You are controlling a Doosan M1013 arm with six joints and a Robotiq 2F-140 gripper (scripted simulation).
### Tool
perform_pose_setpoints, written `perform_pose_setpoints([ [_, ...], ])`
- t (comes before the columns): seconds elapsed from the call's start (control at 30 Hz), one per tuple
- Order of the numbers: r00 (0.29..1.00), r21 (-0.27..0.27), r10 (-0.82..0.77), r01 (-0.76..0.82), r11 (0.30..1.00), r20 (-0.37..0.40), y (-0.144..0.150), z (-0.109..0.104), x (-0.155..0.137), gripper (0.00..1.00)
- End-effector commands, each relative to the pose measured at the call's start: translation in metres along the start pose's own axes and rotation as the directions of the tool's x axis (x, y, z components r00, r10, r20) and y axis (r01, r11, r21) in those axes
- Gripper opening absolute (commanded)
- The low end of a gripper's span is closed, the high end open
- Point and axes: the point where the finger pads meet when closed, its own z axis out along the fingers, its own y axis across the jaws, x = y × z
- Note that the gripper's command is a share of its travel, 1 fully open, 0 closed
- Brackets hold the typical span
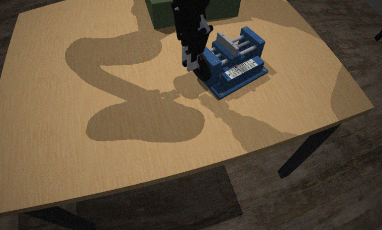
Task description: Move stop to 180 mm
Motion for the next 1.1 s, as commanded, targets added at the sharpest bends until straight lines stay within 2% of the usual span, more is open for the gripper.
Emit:
perform_pose_setpoints([
  [0.0,1.0,0.001,0.0,0.0,1.0,0.0,-0.0006,0.0001,0.0,0.04],
  [1.07,1.0,0.001,0.0,0.0,1.0,0.0,-0.0099,0.0029,0.0,0.04],
])
